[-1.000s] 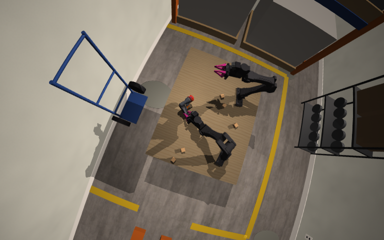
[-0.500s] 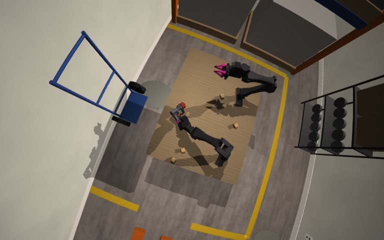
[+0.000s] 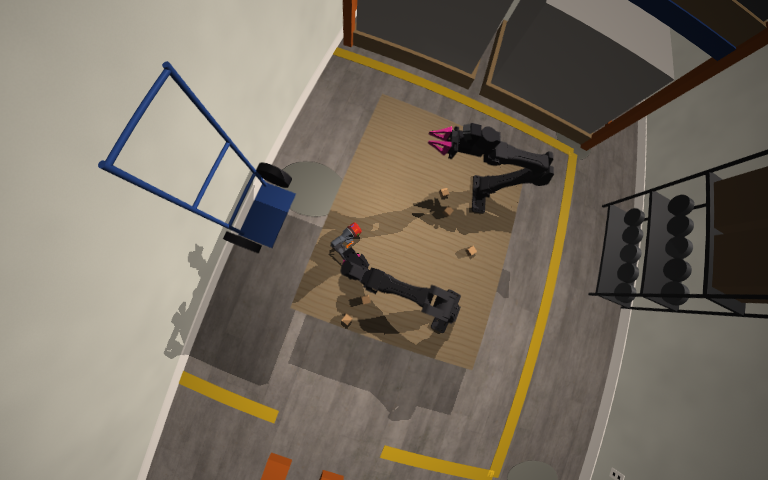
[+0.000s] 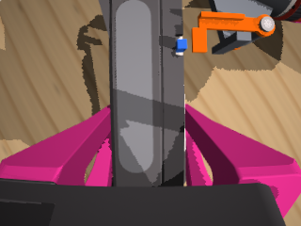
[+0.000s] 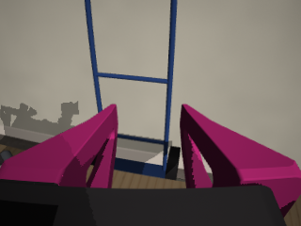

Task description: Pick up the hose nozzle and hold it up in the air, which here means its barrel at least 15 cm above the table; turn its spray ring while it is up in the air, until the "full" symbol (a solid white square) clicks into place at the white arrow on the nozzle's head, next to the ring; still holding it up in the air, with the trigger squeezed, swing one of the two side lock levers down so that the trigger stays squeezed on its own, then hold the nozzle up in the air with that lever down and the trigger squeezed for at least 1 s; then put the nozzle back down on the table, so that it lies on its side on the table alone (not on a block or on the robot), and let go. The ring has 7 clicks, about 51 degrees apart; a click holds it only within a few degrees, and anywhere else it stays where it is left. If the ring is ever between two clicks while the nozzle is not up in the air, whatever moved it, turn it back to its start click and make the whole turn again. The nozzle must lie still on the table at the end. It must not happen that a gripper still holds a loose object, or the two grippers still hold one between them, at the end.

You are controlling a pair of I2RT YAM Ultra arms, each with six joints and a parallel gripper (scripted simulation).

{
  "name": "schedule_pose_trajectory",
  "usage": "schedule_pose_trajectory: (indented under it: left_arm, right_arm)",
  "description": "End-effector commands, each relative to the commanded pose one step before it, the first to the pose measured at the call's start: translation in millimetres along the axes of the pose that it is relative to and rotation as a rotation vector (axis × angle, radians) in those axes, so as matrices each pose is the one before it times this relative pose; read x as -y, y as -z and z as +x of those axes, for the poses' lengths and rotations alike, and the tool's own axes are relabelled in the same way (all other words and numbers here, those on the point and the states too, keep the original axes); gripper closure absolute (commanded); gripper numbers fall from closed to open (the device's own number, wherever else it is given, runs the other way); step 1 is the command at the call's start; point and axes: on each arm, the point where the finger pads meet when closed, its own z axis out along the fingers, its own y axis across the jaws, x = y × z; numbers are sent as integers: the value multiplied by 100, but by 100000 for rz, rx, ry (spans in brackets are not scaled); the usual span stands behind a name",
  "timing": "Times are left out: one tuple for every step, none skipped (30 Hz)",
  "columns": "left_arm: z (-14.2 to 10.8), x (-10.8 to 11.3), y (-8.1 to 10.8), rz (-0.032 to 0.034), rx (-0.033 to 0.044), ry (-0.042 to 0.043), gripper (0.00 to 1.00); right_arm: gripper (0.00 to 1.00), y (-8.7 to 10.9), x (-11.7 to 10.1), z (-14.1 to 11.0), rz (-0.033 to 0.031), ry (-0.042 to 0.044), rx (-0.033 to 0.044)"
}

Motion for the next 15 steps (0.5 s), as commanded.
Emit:
schedule_pose_trajectory:
  left_arm:
    - [-940, -1879, 2098, 6809, -178, 564, 65]
    - [478, -462, 315, 1127, -1336, 1273, 65]
    - [495, -448, 312, 1187, -1323, 1342, 65]
    - [466, -412, 303, 1455, -1203, 1153, 65]
    - [0, 0, 0, 0, 0, 0, 65]
    - [0, 0, 0, 0, 0, 0, 65]
    - [9, -145, 669, 1042, -349, 454, 65]
    - [900, -682, 127, 1383, -1798, 2388, 65]
    - [375, -315, 360, 1382, -892, 1375, 65]
    - [449, -375, 442, 1279, -920, 1514, 65]
    - [361, -215, 373, 1468, -786, 1244, 65]
    - [199, -132, 251, 1278, -469, 589, 65]
    - [41, -148, 168, 486, 7, 444, 65]
    - [9, -346, 190, -366, 303, 474, 65]
    - [-208, -271, 262, -751, 764, -260, 65]
  right_arm:
    - [63, 496, 516, -3427, 1568, 519, 8236]
    - [63, 0, 0, 0, 0, 0, 0]
    - [63, 0, 0, 0, 0, 0, 0]
    - [63, 0, 0, 0, 0, 0, 0]
    - [63, 0, 0, 0, 0, 0, 0]
    - [63, 0, 0, 0, 0, 0, 0]
    - [63, 0, 0, 0, 0, 0, 0]
    - [63, 0, 0, 0, 0, 0, 0]
    - [63, 0, 0, 0, 0, 0, 0]
    - [63, 0, 0, 0, 0, 0, 0]
    - [63, 0, 0, 0, 0, 0, 0]
    - [63, 0, 0, 0, 0, 0, 0]
    - [63, 0, 0, 0, 0, 0, 0]
    - [63, 0, 0, 0, 0, 0, 0]
    - [63, 0, 0, 0, 0, 0, 0]
